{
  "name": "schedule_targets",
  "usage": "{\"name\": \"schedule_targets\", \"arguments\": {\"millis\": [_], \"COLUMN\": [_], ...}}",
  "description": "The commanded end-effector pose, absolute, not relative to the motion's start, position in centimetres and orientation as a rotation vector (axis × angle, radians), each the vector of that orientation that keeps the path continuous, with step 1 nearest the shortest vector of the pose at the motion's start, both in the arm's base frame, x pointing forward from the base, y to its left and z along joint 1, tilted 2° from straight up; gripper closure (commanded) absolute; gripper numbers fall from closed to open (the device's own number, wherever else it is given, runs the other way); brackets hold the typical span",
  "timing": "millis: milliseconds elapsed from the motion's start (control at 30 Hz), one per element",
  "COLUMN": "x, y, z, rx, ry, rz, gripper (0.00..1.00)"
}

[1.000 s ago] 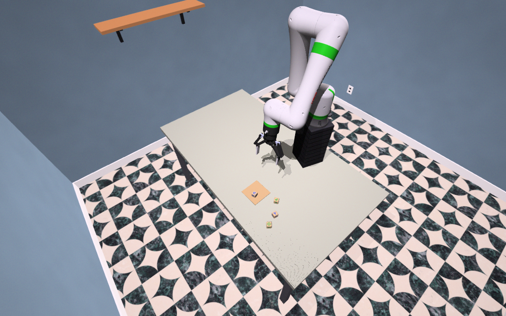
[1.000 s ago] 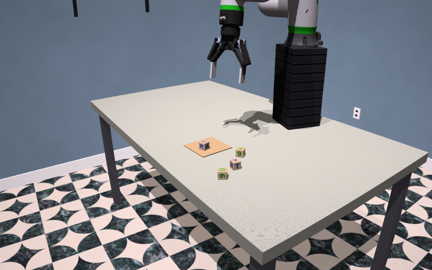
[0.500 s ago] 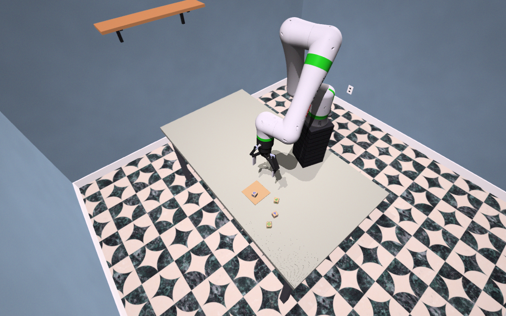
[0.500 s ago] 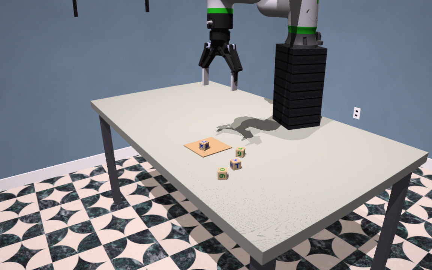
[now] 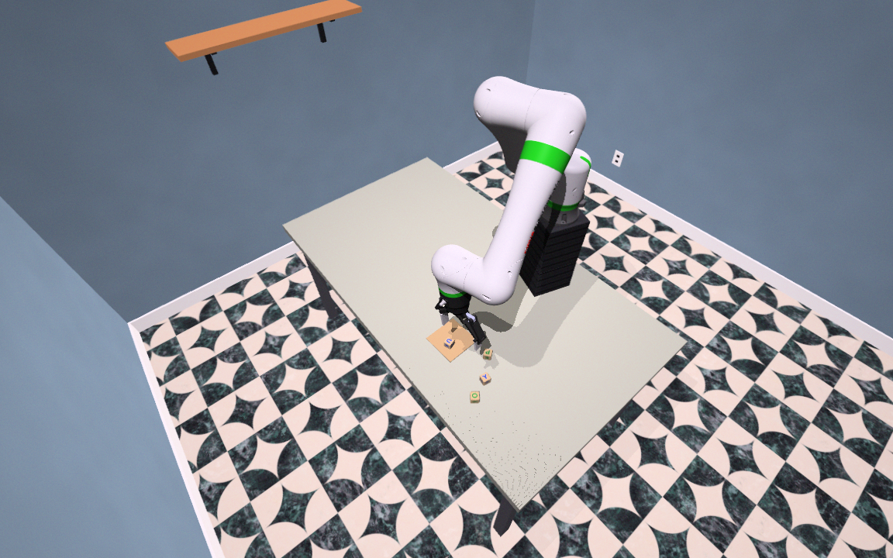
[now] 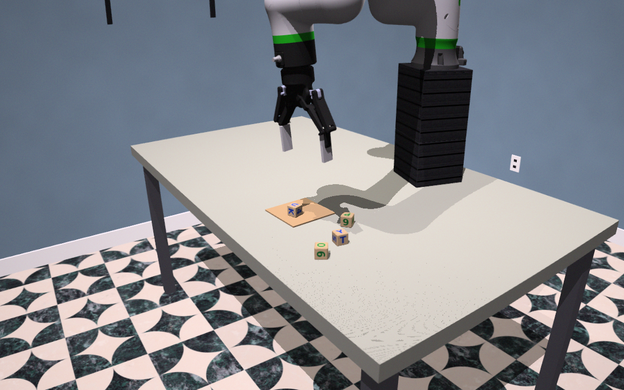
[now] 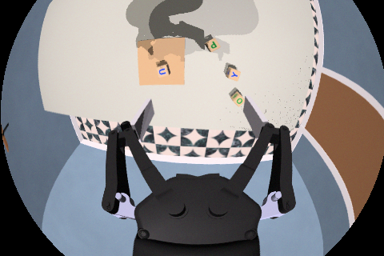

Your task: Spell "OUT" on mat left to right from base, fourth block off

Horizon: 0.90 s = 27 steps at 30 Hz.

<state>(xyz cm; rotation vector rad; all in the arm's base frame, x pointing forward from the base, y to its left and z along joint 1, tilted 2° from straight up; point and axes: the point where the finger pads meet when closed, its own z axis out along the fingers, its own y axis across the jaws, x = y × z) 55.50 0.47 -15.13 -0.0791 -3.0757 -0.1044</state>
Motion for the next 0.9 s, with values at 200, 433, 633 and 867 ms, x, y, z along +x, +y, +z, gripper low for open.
{"name": "schedule_targets", "arguments": {"millis": [200,433,633,867], "x": [60.6,62.7,63.4,63.8], "y": [5.5,9.0,10.7,13.0], "z": [-19.3,-22.6,-24.3,-26.8], "rx": [-0.153,-0.194,-0.212,-0.233], "ry": [-2.953,-2.882,-2.846,-2.797], "rz": [-0.114,-0.107,-0.100,-0.088], "gripper": [0.00,0.00,0.00,0.00]}}
